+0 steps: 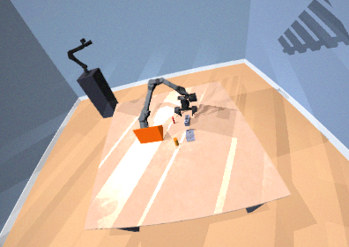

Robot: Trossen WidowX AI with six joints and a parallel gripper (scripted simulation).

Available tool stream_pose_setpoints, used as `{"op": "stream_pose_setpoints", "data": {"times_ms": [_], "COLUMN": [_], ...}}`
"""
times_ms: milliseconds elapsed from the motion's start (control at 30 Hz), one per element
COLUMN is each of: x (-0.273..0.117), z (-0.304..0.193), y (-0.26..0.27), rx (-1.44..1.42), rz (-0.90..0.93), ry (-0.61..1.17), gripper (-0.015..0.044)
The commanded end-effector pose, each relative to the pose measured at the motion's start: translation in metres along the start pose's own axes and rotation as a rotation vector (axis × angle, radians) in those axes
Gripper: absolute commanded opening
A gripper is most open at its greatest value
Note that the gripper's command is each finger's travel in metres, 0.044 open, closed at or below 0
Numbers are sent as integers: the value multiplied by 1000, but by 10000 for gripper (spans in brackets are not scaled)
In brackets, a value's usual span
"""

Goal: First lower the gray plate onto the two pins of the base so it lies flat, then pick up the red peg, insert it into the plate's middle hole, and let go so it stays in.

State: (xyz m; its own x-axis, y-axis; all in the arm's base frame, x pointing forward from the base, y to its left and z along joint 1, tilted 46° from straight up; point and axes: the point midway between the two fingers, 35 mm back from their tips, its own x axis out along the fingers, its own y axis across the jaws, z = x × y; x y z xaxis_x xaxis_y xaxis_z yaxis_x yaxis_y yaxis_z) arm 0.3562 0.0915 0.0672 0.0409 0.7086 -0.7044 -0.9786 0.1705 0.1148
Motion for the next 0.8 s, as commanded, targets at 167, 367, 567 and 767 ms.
{"op": "stream_pose_setpoints", "data": {"times_ms": [167,367,567,767], "x": [15,25,34,44], "z": [0,0,0,0], "y": [3,3,3,3], "rx": [7,7,7,7], "rz": [11,11,11,11], "ry": [-4,-4,-3,-4], "gripper": [440,440,440,440]}}
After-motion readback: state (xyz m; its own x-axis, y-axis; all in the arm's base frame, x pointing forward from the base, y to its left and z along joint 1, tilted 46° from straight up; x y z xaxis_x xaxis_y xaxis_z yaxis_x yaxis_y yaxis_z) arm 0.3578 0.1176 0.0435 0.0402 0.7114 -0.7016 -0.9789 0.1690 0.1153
